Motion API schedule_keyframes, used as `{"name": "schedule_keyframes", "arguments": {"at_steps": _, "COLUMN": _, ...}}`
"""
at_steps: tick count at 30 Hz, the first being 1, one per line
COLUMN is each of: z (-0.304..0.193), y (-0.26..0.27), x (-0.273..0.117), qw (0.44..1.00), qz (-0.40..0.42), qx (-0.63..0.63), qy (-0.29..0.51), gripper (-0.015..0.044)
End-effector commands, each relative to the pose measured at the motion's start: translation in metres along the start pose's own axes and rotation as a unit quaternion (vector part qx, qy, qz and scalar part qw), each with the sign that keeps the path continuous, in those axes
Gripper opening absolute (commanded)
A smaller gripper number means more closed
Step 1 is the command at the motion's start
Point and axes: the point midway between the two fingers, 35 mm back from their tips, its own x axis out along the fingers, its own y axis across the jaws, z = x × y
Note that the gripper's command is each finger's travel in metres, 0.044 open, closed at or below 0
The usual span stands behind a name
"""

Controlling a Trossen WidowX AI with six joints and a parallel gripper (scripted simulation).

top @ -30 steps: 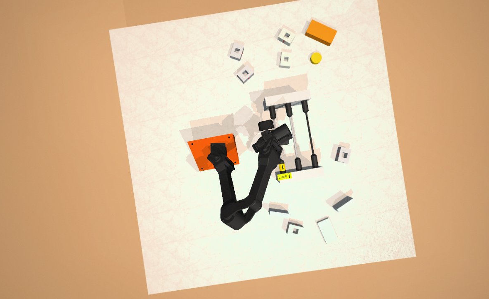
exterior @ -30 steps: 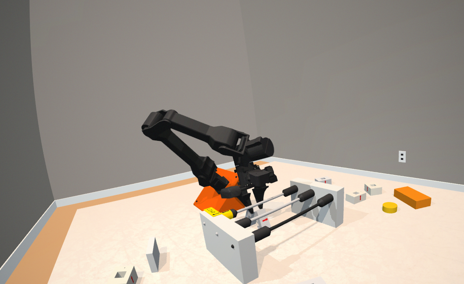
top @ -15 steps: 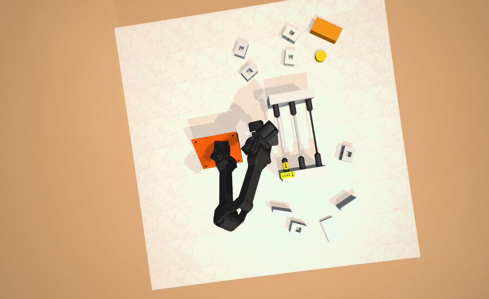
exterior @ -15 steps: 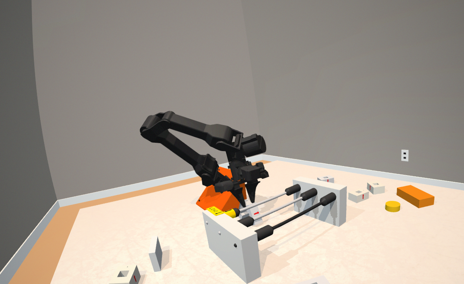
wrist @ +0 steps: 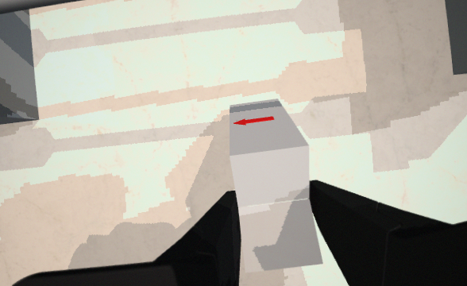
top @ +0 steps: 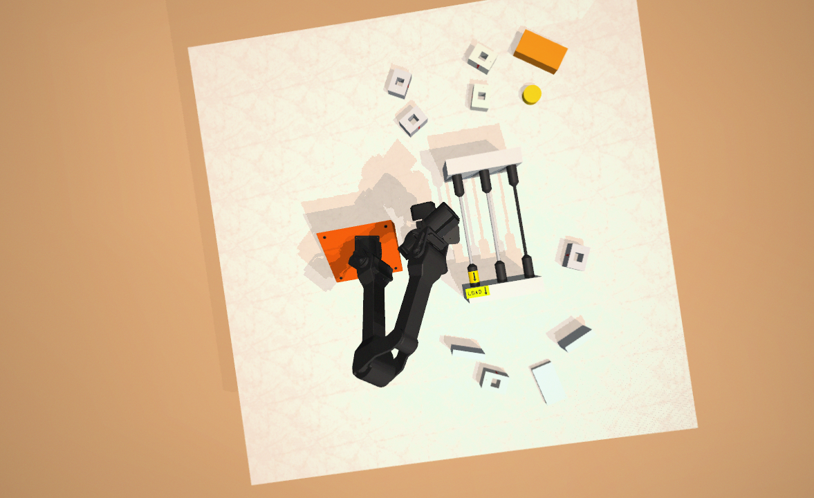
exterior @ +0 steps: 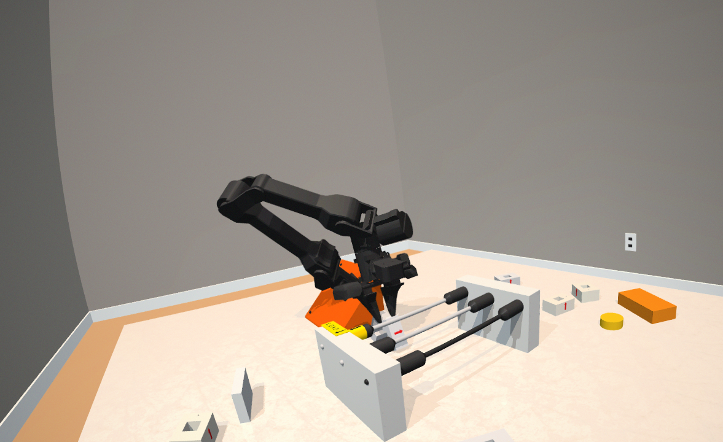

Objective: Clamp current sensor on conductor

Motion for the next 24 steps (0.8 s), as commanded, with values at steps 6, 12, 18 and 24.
{"name": "schedule_keyframes", "arguments": {"at_steps": 6, "z": 0.000, "y": 0.000, "x": 0.000, "qw": 1.000, "qz": 0.000, "qx": 0.000, "qy": 0.000, "gripper": 0.0263}}
{"name": "schedule_keyframes", "arguments": {"at_steps": 12, "z": 0.000, "y": 0.000, "x": -0.002, "qw": 1.000, "qz": 0.000, "qx": 0.000, "qy": 0.000, "gripper": 0.0295}}
{"name": "schedule_keyframes", "arguments": {"at_steps": 18, "z": -0.003, "y": 0.001, "x": -0.055, "qw": 1.000, "qz": 0.001, "qx": -0.003, "qy": 0.004, "gripper": 0.0295}}
{"name": "schedule_keyframes", "arguments": {"at_steps": 24, "z": -0.003, "y": 0.000, "x": -0.057, "qw": 1.000, "qz": 0.001, "qx": -0.011, "qy": 0.005, "gripper": 0.0320}}
